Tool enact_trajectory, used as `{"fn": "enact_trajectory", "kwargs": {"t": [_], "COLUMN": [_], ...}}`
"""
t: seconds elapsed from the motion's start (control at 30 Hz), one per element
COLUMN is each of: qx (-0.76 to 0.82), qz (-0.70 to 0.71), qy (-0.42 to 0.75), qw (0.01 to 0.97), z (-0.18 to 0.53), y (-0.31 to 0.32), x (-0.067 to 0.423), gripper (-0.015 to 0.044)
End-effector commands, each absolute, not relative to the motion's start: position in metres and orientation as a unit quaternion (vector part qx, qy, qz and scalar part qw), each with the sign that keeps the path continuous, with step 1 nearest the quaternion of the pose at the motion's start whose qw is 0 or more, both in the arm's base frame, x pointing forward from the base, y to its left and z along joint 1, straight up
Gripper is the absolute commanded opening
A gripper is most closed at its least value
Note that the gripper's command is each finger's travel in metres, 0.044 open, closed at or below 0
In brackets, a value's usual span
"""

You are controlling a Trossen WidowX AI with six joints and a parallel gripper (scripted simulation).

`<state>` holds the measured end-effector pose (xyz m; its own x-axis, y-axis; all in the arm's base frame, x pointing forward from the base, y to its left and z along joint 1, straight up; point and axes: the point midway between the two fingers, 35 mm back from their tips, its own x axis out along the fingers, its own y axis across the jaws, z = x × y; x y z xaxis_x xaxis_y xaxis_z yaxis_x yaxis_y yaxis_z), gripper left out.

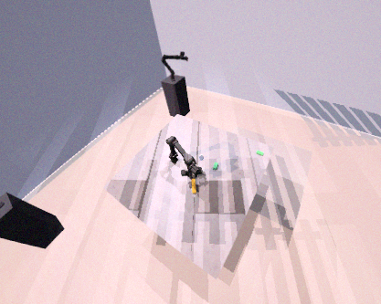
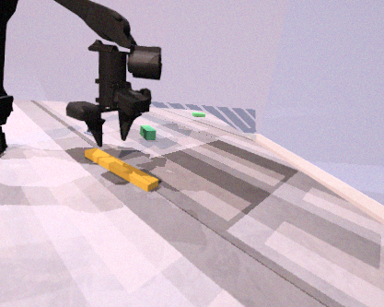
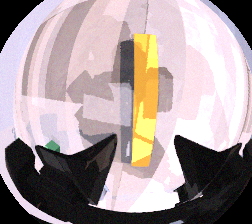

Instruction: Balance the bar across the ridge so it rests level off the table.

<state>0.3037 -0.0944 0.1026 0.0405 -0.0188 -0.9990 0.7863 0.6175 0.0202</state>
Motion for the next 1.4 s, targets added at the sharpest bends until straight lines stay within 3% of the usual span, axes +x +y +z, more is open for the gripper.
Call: {"fn": "enact_trajectory", "kwargs": {"t": [0.0,1.3,1.37], "qx": [0.312,0.312,0.309], "qz": [-0.309,-0.309,-0.31], "qy": [0.625,0.625,0.626], "qw": [0.645,0.645,0.646], "z": [0.079,0.048,0.049], "y": [-0.093,-0.093,-0.094], "x": [0.302,0.302,0.302], "gripper": [0.0315,0.0315,0.0263]}}
